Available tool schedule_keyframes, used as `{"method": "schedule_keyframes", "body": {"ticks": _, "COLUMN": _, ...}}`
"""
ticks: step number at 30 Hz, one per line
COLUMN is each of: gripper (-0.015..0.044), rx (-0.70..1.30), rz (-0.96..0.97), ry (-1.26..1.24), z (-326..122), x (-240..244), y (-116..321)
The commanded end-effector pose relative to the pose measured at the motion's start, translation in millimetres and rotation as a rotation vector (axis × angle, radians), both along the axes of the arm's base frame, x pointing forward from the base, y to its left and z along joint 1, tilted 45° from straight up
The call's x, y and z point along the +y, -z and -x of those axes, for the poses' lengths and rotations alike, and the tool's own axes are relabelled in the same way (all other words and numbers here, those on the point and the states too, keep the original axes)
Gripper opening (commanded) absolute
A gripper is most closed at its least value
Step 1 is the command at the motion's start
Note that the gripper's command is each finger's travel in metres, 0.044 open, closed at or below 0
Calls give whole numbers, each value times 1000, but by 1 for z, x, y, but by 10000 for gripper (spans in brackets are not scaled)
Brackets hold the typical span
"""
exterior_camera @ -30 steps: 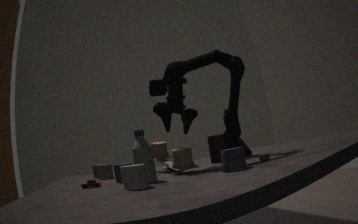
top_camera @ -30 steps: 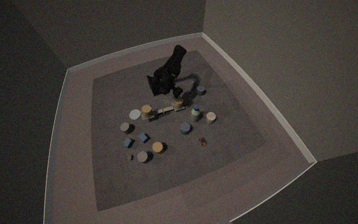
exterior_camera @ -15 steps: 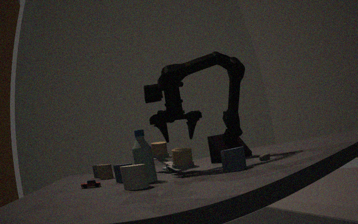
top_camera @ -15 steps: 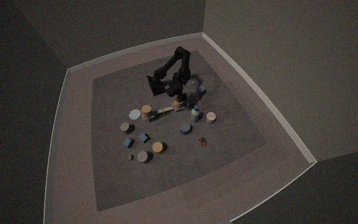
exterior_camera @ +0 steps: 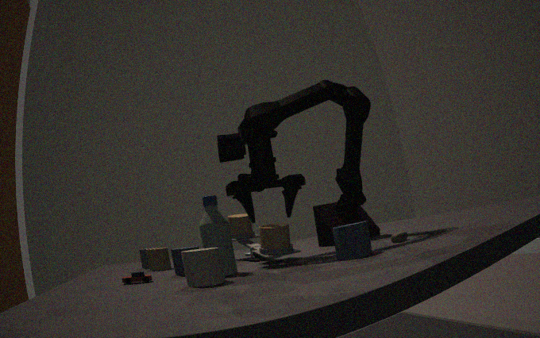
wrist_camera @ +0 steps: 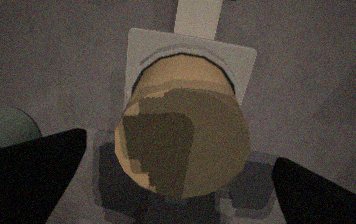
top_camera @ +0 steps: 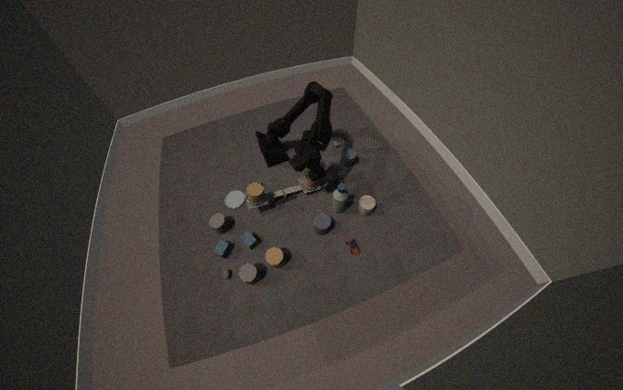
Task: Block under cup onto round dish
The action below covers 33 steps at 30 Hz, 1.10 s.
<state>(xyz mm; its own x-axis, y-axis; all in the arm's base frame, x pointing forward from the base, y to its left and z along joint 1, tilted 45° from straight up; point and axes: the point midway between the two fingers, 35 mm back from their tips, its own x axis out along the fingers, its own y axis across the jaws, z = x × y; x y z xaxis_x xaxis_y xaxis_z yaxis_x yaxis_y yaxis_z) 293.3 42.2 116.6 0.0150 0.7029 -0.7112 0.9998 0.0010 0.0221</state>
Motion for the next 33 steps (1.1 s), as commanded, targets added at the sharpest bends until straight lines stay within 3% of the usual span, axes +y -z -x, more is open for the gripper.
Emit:
{"method": "schedule_keyframes", "body": {"ticks": 1, "gripper": 440, "rx": 3, "rz": -3, "ry": 4, "z": 0, "x": 5, "y": 5}}
{"method": "schedule_keyframes", "body": {"ticks": 33, "gripper": 440, "rx": 2, "rz": -7, "ry": 4, "z": 0, "x": 41, "y": 40}}
